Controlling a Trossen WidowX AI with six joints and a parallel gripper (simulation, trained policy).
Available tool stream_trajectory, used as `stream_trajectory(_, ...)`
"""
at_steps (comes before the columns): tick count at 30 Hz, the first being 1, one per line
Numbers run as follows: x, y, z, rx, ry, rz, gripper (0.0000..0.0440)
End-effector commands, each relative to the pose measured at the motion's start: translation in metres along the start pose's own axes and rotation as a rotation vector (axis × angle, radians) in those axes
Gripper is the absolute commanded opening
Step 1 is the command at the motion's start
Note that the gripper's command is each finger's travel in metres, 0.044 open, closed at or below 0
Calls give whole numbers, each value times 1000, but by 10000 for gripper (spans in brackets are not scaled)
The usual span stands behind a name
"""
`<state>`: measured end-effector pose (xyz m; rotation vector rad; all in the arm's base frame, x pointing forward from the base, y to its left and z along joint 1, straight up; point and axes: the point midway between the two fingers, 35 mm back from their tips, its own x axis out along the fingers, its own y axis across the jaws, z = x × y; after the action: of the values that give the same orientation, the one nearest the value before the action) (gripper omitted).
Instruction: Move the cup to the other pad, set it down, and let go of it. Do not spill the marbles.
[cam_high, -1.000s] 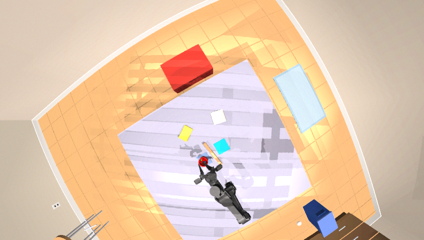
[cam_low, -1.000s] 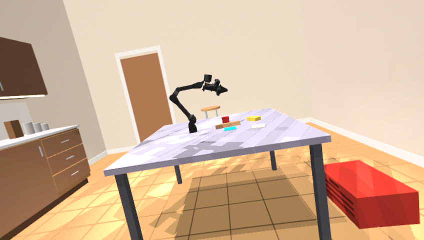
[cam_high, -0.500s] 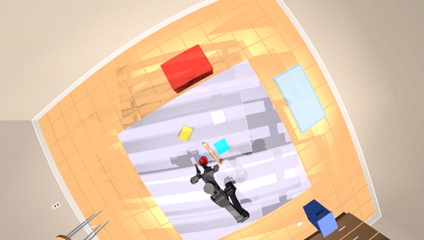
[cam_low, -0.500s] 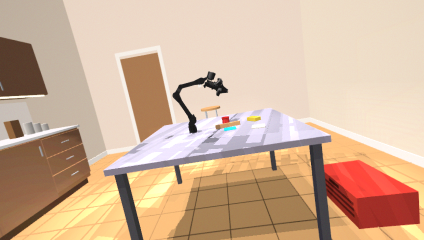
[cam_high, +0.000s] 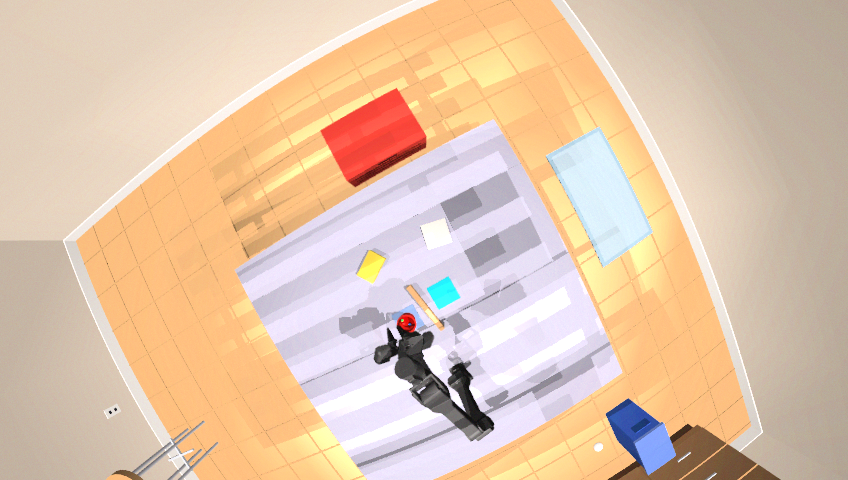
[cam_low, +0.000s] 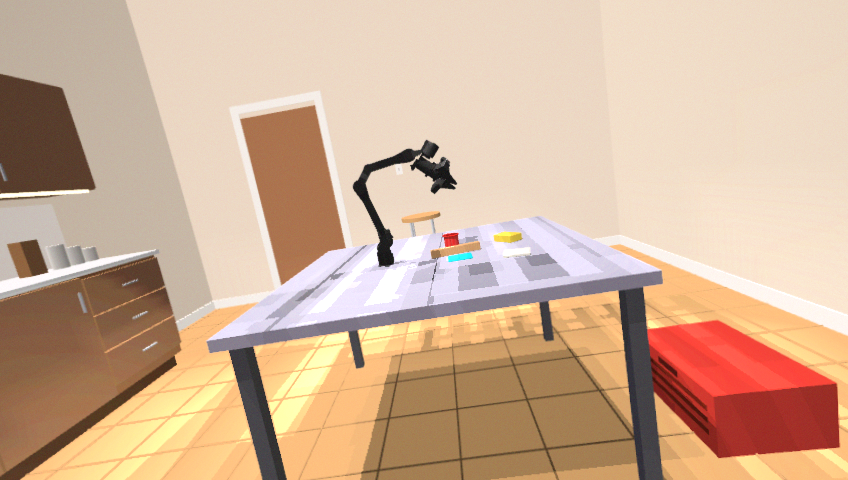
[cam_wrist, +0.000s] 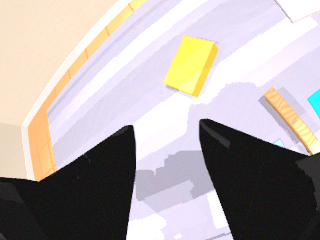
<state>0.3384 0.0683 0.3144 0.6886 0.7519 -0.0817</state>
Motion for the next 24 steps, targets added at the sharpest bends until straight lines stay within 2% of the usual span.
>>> stream_trajectory(1, 3, 2, -3, 37, 37, -21, 147)
stream_trajectory(24, 25, -22, -28, 234, 244, -288, 124)
